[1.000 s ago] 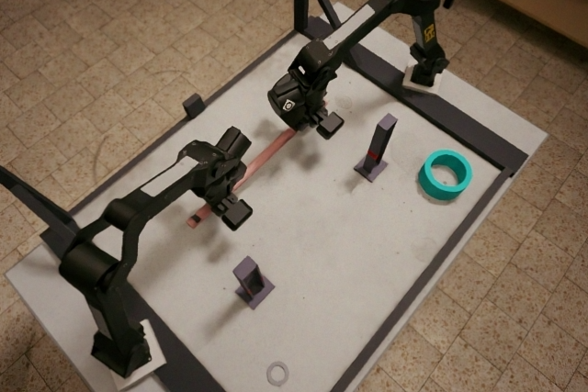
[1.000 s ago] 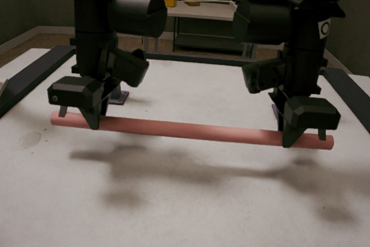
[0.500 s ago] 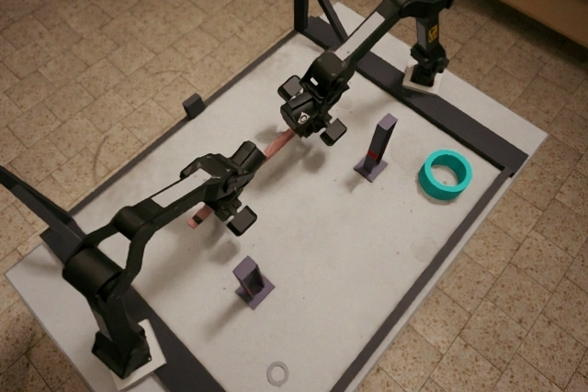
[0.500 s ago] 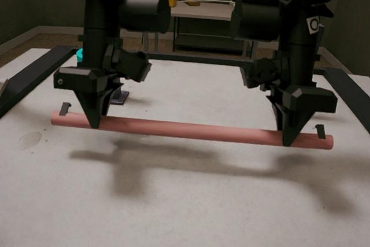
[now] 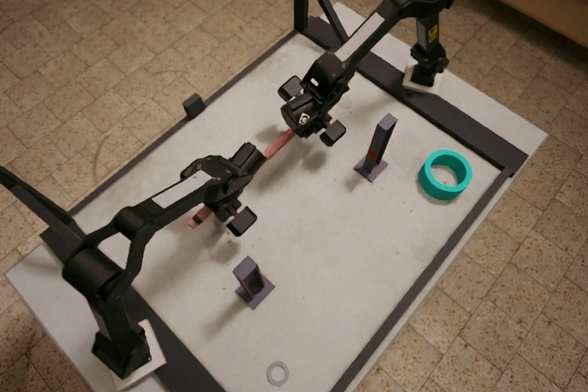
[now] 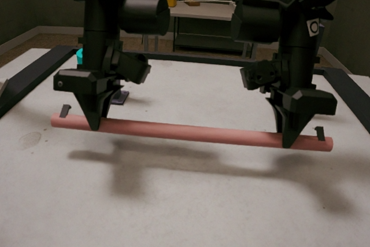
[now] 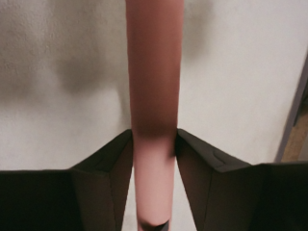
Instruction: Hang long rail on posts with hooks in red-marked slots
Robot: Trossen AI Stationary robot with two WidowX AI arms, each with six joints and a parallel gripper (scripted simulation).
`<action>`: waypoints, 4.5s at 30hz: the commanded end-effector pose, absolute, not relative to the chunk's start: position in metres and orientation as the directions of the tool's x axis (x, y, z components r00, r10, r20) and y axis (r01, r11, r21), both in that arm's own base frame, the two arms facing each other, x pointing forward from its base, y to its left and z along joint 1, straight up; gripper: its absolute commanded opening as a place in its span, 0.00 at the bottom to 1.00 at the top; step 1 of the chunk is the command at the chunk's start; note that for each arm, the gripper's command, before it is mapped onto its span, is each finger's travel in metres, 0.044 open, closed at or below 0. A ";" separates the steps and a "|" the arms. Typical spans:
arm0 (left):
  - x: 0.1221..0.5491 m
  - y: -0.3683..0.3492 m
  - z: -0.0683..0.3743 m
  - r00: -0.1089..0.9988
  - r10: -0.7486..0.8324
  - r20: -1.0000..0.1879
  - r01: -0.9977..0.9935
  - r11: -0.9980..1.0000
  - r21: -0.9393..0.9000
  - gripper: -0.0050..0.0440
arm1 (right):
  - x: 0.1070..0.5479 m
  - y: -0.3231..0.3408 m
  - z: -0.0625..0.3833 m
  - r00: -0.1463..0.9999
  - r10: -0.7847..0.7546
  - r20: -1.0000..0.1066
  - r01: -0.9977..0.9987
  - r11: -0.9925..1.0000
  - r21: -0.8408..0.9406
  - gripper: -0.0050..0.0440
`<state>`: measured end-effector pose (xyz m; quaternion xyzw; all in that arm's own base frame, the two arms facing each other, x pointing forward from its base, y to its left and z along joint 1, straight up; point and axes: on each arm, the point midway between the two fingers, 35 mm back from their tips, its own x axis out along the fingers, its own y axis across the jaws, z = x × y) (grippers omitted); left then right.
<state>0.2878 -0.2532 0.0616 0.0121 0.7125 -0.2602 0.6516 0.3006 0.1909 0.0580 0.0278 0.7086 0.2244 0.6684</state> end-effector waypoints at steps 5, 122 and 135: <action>0.290 -0.255 0.063 -0.119 -0.352 -0.928 0.374 0.850 -0.371 0.00 | 0.303 0.192 0.051 -0.078 0.358 -0.930 -0.272 0.890 0.366 0.00; 0.293 -0.255 0.014 -0.119 -0.352 -0.928 0.374 0.850 -0.371 0.00 | 0.295 0.213 0.031 0.080 -0.269 -0.960 -0.264 0.923 -0.280 0.56; 0.293 -0.255 0.014 -0.119 -0.352 -0.928 0.374 0.850 -0.371 0.00 | 0.297 0.208 0.018 0.086 -0.264 -0.961 -0.262 0.924 -0.277 0.56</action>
